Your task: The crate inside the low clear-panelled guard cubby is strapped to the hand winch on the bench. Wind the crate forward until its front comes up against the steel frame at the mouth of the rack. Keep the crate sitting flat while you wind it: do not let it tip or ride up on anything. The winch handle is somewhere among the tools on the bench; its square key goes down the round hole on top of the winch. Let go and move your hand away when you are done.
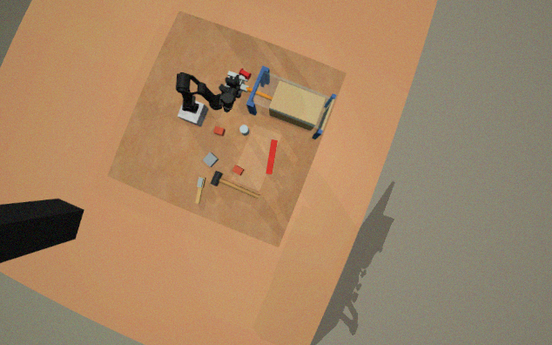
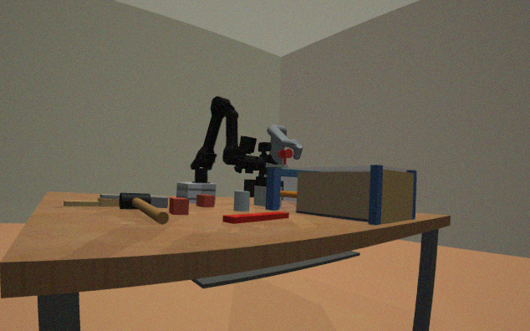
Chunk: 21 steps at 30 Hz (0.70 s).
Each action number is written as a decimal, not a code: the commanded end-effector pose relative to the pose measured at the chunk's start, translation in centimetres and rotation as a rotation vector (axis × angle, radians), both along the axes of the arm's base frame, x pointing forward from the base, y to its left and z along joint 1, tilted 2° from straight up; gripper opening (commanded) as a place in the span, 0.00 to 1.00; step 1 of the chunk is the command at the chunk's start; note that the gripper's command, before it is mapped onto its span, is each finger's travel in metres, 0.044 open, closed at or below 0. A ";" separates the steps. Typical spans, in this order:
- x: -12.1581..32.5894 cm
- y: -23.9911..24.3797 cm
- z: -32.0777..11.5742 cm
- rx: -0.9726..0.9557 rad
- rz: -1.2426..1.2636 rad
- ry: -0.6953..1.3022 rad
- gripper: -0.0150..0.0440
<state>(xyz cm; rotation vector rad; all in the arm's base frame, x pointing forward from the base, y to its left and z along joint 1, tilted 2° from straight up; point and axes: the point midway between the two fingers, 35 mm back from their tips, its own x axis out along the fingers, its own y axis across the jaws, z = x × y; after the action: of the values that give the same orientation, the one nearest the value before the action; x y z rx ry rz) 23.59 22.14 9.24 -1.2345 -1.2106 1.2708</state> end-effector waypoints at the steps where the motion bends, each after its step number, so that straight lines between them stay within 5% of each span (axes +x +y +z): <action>1: 0.0 0.0 0.0 0.000 0.000 0.000 0.25; 21: 0.3 -0.2 -0.1 0.021 0.001 -0.026 0.25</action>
<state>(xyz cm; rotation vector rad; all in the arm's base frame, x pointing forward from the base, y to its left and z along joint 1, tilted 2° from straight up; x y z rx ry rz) 23.83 21.94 9.06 -1.2407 -1.2318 1.2451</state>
